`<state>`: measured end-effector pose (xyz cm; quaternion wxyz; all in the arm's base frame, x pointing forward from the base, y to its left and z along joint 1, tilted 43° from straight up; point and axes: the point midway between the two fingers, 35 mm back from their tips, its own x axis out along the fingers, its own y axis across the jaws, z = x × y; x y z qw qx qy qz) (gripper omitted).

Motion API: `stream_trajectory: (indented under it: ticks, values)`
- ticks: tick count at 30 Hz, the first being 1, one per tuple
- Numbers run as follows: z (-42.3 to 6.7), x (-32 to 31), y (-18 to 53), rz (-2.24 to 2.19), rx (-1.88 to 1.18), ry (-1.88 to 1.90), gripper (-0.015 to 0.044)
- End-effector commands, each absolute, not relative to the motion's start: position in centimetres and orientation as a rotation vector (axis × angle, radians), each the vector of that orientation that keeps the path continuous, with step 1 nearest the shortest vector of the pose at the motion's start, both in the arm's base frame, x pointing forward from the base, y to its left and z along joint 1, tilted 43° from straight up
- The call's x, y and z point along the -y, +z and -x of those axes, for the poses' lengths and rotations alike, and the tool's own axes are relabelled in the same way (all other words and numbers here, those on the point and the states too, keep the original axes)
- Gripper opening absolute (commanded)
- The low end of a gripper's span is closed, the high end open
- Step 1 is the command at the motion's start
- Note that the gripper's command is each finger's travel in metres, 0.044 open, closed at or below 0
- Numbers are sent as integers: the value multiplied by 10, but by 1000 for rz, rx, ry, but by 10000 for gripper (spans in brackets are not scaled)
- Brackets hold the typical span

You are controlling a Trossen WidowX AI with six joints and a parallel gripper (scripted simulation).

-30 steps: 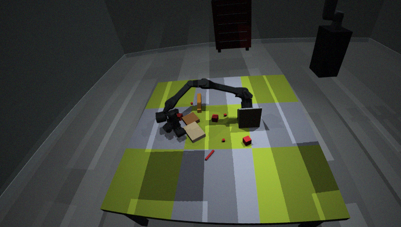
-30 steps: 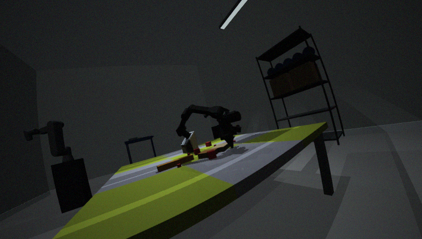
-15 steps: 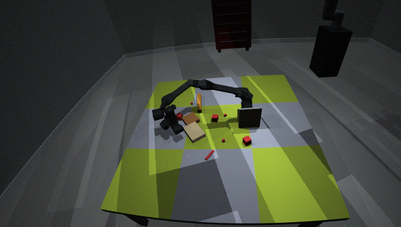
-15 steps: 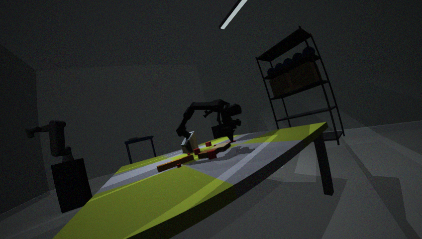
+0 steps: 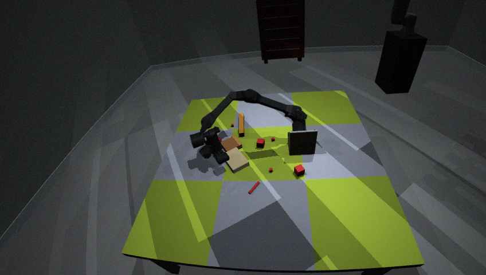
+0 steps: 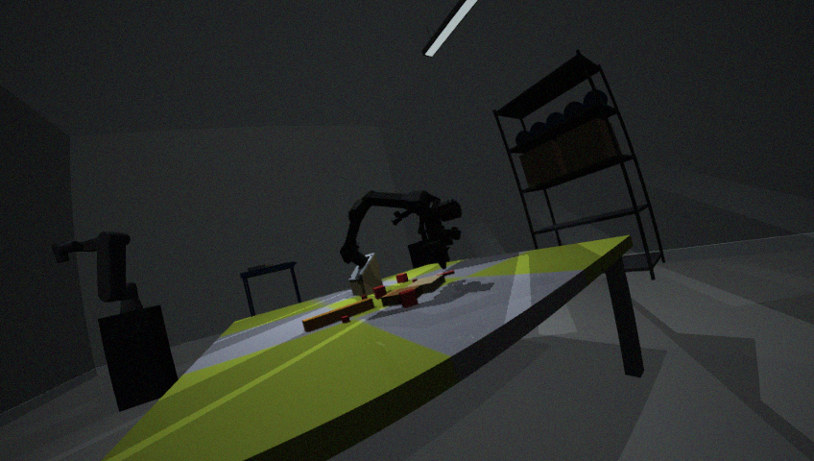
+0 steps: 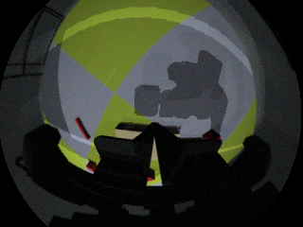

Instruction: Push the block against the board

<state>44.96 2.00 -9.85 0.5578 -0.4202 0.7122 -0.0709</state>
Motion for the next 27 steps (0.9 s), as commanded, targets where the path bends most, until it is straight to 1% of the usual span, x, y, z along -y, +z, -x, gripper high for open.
stream_trajectory:
  ticks: [1,5,10,27]
  values:
    - [-439,-25,-99,971,-1668,-180,0]
    - [-439,-23,-101,971,-1668,-180,0]
    - [-438,12,-139,972,-1668,-182,0]
    - [-427,18,-135,973,-1669,-182,0]
